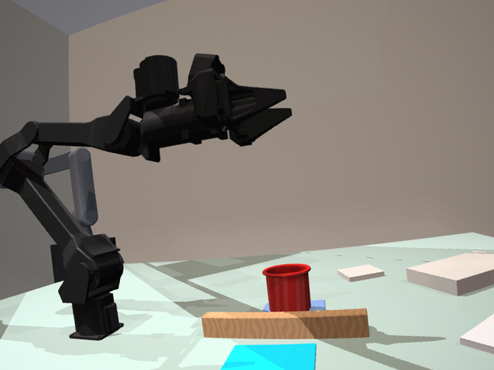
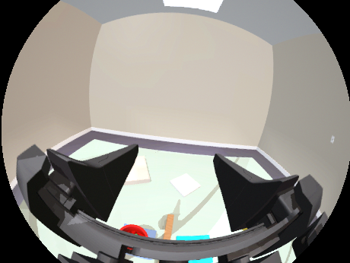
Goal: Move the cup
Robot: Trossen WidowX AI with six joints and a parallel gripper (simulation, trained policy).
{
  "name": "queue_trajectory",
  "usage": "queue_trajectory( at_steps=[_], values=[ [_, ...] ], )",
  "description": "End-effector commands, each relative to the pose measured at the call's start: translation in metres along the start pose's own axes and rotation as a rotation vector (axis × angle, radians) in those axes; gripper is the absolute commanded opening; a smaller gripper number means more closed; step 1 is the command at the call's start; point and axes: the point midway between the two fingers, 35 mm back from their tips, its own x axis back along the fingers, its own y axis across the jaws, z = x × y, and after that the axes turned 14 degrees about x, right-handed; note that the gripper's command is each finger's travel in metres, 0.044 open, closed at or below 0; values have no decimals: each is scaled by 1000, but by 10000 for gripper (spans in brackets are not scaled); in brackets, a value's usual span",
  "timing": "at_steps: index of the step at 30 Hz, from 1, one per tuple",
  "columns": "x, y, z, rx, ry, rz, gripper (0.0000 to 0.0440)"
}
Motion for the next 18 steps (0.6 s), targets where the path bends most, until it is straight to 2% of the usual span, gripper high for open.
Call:
queue_trajectory(
  at_steps=[1, 14, 15, 18],
  values=[
    [0, 0, -1, 0, 0, -3, 374],
    [-3, 7, -4, -27, 69, -35, 42],
    [-3, 8, -4, -33, 80, -39, 37],
    [-6, 11, -4, -55, 107, -52, 63]
  ],
)
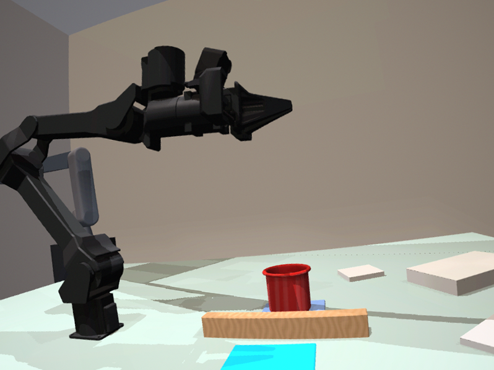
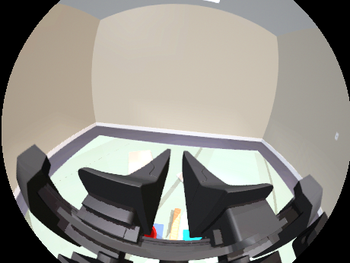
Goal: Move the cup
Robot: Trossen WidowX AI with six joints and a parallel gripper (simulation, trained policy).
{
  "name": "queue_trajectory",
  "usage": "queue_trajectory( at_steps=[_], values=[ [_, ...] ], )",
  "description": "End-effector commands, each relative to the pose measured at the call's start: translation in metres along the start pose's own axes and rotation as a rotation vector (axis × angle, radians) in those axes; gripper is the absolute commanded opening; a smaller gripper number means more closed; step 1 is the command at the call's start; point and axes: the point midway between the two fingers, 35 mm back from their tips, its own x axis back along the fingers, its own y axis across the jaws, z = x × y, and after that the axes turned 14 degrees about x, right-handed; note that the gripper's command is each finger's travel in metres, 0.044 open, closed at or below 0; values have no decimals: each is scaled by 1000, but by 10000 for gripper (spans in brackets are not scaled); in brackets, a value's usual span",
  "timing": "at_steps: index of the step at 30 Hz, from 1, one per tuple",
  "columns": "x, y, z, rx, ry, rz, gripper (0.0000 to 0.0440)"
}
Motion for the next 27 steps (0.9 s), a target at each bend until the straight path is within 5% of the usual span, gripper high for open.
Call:
queue_trajectory(
  at_steps=[1, 6, 27],
  values=[
    [-4, 3, 0, -31, 36, -13, 76],
    [-7, 8, -2, -72, 77, -37, 120],
    [-23, 32, -4, -273, 308, -111, 101]
  ],
)
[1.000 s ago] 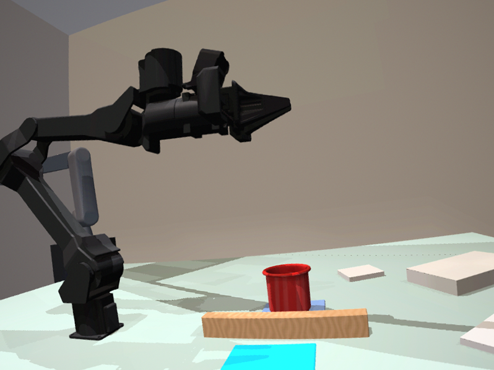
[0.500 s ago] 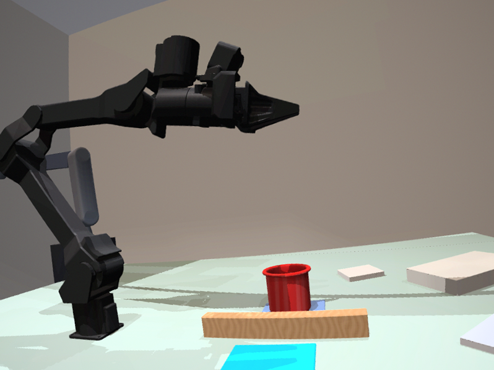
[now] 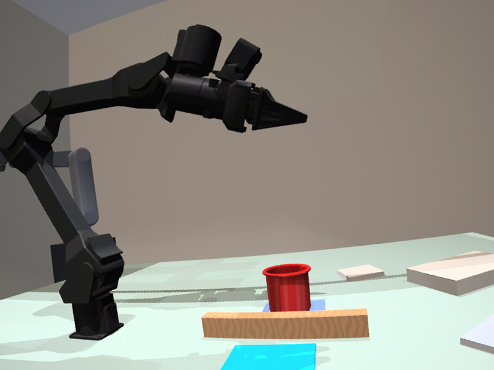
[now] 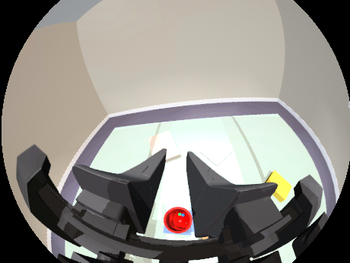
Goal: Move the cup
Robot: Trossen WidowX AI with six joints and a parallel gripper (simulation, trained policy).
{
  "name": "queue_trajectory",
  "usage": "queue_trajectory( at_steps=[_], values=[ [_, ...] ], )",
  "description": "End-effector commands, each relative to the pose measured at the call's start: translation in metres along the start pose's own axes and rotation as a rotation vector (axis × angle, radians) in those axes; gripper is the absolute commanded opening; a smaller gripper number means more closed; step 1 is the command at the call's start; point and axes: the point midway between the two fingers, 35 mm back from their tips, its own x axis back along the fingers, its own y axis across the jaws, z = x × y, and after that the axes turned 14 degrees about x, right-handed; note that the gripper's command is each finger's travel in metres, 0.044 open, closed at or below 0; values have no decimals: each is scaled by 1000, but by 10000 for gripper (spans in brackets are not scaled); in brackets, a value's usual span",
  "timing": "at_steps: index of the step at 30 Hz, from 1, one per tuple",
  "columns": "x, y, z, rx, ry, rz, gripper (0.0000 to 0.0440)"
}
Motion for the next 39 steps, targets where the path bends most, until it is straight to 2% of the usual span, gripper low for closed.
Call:
queue_trajectory(
  at_steps=[1, 21, 39],
  values=[
    [-4, 4, 1, -44, 48, -7, 101],
    [-16, 26, 10, -279, 314, -5, 115],
    [-24, 37, 32, -479, 573, 94, 118]
  ],
)
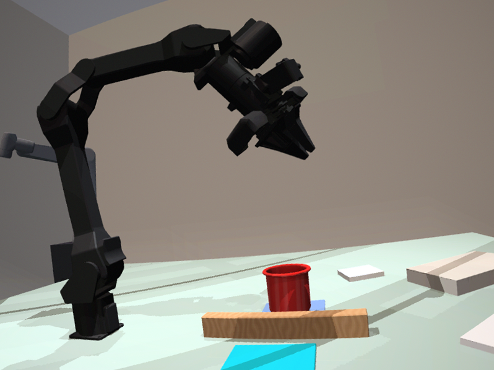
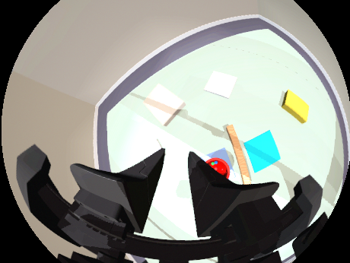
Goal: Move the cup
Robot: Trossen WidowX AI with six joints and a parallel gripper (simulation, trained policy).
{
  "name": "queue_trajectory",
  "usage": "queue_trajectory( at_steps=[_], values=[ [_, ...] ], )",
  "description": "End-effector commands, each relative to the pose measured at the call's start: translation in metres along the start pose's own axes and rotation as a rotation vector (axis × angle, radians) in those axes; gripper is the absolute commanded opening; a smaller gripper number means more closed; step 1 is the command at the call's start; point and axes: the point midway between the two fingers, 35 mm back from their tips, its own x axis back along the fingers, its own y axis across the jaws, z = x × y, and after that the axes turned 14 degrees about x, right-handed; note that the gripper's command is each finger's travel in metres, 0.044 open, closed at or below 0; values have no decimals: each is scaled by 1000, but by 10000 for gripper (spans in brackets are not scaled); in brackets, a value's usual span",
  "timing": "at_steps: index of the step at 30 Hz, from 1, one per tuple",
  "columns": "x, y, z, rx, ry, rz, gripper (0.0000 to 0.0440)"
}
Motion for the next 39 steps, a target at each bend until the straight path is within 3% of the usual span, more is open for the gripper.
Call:
queue_trajectory(
  at_steps=[1, 17, 39],
  values=[
    [-5, -1, 5, -46, 53, 27, 118],
    [-23, -17, 27, -176, 241, 198, 113],
    [-54, -57, 70, -228, 485, 461, 133]
  ],
)
